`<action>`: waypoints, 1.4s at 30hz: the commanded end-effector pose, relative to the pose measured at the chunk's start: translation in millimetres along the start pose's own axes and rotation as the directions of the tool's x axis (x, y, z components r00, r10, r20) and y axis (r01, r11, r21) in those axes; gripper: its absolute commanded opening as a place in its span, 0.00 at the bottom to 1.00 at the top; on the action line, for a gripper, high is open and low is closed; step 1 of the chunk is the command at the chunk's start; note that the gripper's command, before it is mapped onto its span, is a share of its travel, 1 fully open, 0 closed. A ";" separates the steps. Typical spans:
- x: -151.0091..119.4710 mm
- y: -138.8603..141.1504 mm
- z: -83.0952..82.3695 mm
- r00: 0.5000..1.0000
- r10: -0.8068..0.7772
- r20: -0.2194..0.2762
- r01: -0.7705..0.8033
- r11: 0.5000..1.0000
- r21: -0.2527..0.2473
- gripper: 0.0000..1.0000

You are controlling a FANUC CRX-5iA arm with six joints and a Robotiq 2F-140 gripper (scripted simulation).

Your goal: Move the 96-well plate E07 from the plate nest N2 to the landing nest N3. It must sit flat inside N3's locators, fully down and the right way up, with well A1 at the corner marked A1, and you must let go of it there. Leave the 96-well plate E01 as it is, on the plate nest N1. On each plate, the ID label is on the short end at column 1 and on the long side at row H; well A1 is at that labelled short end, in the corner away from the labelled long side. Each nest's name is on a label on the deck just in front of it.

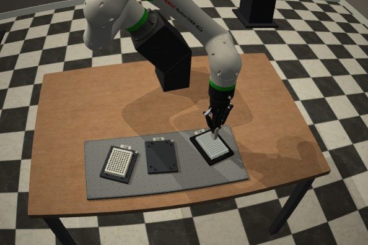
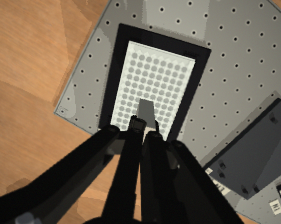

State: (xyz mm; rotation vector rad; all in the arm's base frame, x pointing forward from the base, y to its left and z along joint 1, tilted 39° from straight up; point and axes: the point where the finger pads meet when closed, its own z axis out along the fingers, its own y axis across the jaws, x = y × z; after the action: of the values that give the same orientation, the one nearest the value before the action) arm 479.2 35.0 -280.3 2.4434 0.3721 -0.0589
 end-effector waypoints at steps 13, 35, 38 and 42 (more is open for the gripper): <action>0.2 -0.1 -0.2 1.000 0.000 0.000 0.000 1.000 0.000 0.66; 0.2 -0.1 -0.2 1.000 0.000 0.000 0.000 1.000 0.000 0.66; 0.2 -0.1 -0.2 1.000 0.000 0.000 0.000 1.000 0.000 0.66; 0.2 -0.1 -0.2 1.000 0.000 0.000 0.000 1.000 0.000 0.66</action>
State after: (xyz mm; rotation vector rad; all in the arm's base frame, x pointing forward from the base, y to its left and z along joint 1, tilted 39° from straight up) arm 479.2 35.0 -280.3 2.4434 0.3721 -0.0589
